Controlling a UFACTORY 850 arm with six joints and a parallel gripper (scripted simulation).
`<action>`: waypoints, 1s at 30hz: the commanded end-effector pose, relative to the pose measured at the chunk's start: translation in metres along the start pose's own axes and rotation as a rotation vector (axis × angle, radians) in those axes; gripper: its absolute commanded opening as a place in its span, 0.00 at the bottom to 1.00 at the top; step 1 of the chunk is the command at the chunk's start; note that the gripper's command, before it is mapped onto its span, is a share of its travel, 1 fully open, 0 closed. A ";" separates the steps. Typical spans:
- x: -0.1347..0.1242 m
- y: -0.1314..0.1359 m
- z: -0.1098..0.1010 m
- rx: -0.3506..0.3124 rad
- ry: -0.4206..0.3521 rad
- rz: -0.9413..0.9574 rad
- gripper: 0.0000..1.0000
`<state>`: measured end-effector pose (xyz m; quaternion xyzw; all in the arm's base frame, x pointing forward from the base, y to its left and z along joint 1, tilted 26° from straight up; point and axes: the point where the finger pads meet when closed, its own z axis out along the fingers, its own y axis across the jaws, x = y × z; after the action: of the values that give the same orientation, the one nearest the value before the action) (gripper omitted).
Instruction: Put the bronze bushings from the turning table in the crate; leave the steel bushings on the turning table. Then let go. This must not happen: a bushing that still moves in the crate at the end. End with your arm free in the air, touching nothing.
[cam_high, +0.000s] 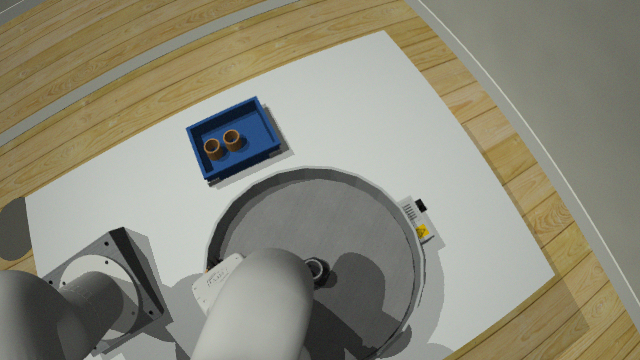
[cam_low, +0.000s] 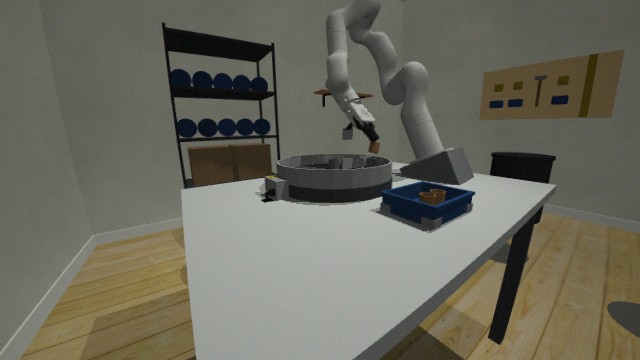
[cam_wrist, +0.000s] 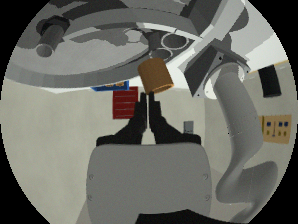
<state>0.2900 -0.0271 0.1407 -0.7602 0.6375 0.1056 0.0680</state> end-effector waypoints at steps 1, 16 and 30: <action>-0.023 -0.029 0.020 0.002 0.000 -0.001 0.00; -0.076 -0.092 0.064 0.002 0.000 -0.001 0.00; -0.129 -0.155 0.109 0.002 0.000 -0.001 0.00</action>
<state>0.3926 0.1235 0.0758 -0.7603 0.6375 0.1054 0.0673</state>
